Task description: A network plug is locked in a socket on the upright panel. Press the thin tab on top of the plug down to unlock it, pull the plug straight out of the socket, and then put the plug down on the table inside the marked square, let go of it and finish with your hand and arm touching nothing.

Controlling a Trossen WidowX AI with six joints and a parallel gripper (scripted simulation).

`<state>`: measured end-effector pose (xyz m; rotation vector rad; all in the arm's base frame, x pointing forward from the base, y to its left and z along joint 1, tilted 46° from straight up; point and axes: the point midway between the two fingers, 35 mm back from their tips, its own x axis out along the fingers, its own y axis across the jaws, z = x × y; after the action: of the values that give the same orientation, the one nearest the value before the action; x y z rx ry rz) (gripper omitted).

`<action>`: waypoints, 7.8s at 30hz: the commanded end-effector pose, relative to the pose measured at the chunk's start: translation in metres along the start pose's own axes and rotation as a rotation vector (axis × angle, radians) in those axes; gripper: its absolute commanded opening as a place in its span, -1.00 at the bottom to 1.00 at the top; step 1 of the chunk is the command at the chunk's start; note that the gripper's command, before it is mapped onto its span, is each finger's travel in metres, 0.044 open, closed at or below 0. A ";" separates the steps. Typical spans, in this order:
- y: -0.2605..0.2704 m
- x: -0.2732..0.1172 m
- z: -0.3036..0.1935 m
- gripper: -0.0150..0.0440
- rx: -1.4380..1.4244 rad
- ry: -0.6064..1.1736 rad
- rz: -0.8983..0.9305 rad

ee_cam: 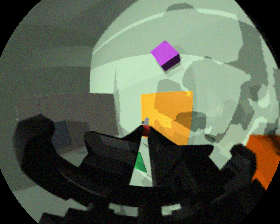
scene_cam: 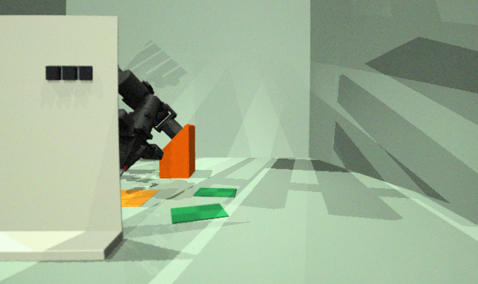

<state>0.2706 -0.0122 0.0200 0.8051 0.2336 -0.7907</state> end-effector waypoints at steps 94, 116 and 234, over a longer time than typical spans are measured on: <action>-0.029 0.031 0.003 0.04 -0.005 -0.003 0.002; -0.028 0.015 0.002 0.04 -0.006 0.000 0.002; 0.026 -0.069 -0.006 0.04 -0.009 0.019 -0.015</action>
<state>0.2404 0.0344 0.0574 0.7984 0.2637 -0.7973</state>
